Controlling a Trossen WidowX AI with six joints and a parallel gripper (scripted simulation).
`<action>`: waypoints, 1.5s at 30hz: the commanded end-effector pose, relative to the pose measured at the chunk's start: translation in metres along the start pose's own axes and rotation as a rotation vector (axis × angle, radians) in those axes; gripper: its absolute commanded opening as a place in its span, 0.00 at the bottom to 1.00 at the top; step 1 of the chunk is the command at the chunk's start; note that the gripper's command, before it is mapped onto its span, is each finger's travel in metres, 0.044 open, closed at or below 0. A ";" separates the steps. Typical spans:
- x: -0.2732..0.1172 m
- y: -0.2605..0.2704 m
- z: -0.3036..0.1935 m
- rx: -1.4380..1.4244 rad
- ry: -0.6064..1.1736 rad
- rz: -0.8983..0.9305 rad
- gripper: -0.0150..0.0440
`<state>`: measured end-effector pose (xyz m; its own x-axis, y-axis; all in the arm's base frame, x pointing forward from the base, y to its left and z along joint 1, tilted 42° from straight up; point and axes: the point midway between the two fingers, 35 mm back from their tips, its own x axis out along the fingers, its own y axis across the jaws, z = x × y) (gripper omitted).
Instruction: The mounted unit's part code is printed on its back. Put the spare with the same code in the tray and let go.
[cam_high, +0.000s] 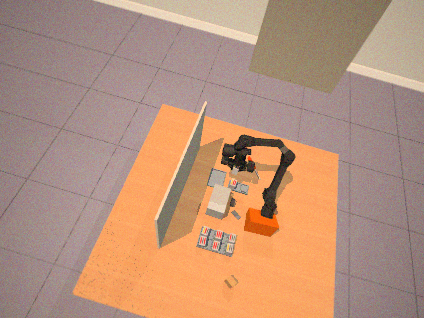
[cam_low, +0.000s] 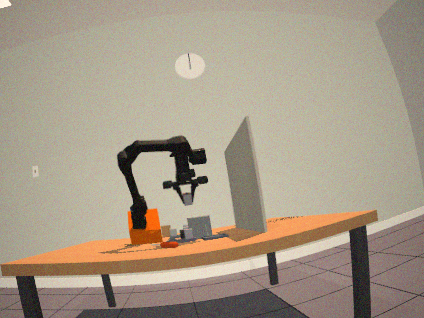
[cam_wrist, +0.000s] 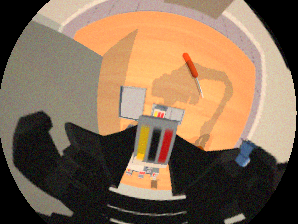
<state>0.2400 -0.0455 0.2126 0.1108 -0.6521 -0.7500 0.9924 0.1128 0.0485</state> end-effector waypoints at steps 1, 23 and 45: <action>0.001 0.023 0.001 -0.002 -0.003 0.000 0.25; 0.015 0.087 0.003 -0.001 -0.006 0.000 0.25; 0.034 0.091 0.002 0.000 -0.004 0.001 0.25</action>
<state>0.3327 -0.0567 0.1963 0.1116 -0.6549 -0.7474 0.9925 0.1108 0.0511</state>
